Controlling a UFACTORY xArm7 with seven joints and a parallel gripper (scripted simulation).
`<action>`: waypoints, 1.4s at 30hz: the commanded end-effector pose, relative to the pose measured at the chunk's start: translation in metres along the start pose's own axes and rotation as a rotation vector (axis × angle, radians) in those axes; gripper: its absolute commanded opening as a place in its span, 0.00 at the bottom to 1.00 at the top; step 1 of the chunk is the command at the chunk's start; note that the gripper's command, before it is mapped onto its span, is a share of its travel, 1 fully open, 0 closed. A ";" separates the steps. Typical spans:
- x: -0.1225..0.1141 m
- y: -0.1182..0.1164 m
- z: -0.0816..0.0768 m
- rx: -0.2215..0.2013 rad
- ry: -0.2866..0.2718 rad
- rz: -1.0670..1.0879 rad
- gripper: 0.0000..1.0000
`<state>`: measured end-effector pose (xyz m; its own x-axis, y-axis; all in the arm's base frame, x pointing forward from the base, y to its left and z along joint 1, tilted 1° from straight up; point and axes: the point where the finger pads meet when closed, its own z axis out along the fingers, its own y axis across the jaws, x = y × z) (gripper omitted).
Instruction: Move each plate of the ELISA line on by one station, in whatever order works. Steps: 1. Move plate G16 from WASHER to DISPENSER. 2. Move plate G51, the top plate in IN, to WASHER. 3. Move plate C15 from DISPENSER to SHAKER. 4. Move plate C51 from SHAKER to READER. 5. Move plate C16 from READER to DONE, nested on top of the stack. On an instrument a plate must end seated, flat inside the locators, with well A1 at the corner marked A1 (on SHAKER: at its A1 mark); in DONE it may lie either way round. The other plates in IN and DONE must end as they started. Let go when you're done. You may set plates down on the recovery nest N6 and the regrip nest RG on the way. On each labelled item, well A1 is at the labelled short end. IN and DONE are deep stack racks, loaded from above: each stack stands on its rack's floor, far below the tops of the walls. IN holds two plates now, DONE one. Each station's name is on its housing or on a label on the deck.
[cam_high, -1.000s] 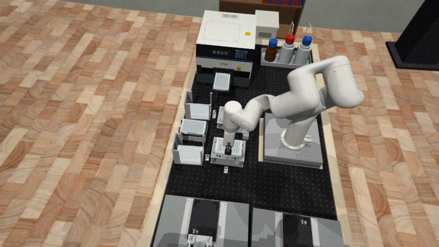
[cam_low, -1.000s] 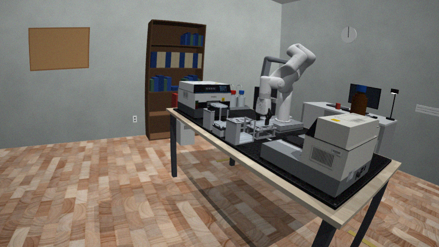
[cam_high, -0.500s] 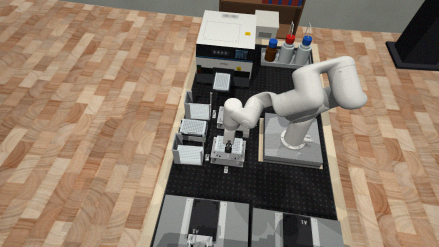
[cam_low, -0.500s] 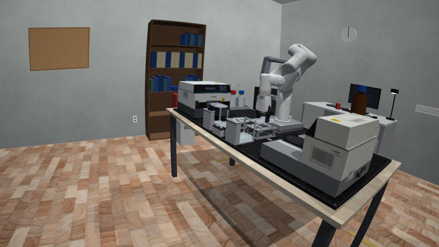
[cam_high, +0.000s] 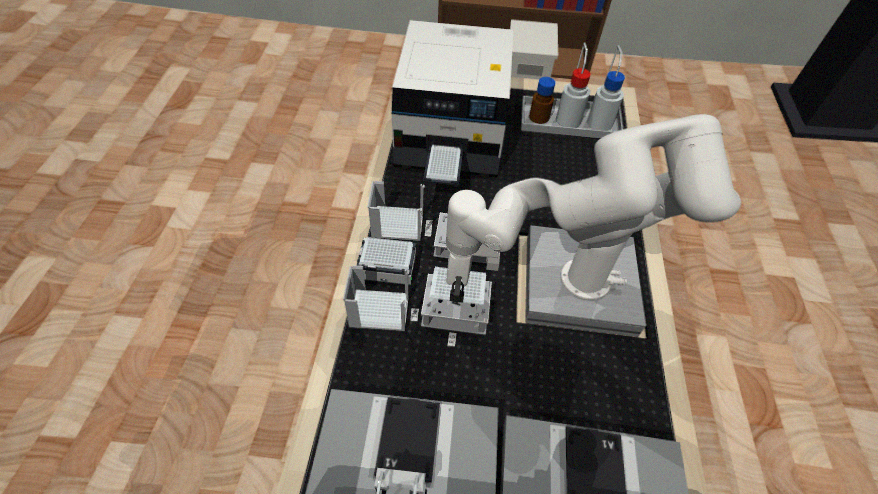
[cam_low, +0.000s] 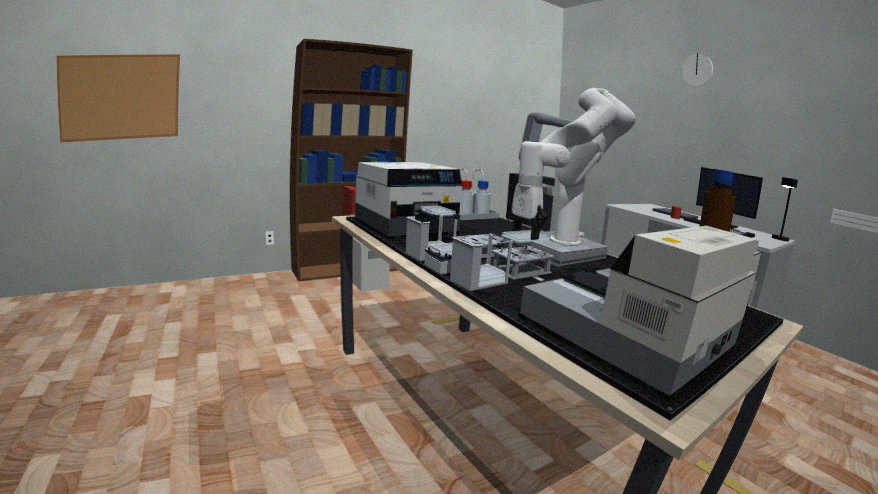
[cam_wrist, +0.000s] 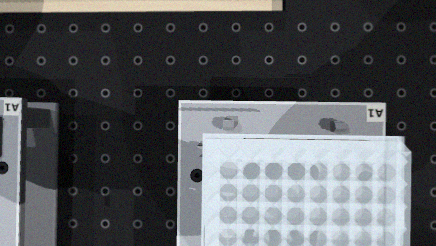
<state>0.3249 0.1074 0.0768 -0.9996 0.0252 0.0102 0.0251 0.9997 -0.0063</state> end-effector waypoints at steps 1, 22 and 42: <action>-0.001 0.000 -0.008 -0.001 -0.003 0.000 0.00; -0.001 0.000 -0.031 -0.001 -0.003 0.000 0.00; -0.001 0.000 -0.055 -0.001 -0.003 0.000 0.00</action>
<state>0.3251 0.1076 0.1256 -0.9996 0.0253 0.0104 0.0252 0.9997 -0.0065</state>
